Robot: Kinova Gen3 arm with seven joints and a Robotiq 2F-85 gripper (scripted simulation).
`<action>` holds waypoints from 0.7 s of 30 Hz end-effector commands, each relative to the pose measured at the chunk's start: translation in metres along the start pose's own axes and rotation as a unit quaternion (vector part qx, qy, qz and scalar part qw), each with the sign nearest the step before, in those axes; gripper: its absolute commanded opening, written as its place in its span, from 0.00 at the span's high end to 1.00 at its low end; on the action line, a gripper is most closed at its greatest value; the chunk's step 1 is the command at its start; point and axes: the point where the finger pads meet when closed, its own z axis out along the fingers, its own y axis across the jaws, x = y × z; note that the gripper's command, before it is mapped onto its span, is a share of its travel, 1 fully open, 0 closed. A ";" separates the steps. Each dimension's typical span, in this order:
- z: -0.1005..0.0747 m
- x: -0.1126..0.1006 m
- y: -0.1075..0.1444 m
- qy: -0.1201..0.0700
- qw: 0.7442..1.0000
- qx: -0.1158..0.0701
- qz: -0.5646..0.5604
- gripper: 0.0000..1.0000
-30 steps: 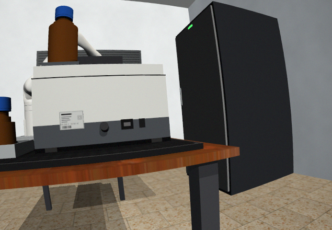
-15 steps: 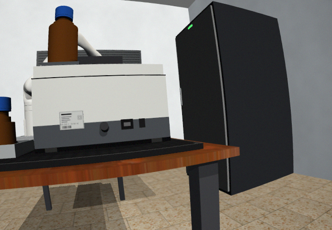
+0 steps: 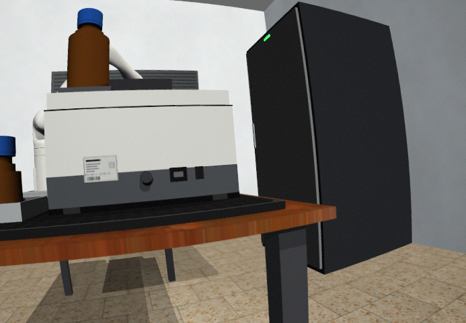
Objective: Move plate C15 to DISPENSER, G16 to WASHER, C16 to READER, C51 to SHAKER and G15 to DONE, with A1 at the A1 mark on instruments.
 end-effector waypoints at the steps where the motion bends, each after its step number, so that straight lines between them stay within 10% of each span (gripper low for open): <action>1: -0.001 0.000 0.000 -0.001 1.000 -0.001 0.000 0.00; 21: -0.001 0.033 0.000 -0.001 1.000 -0.001 0.000 0.00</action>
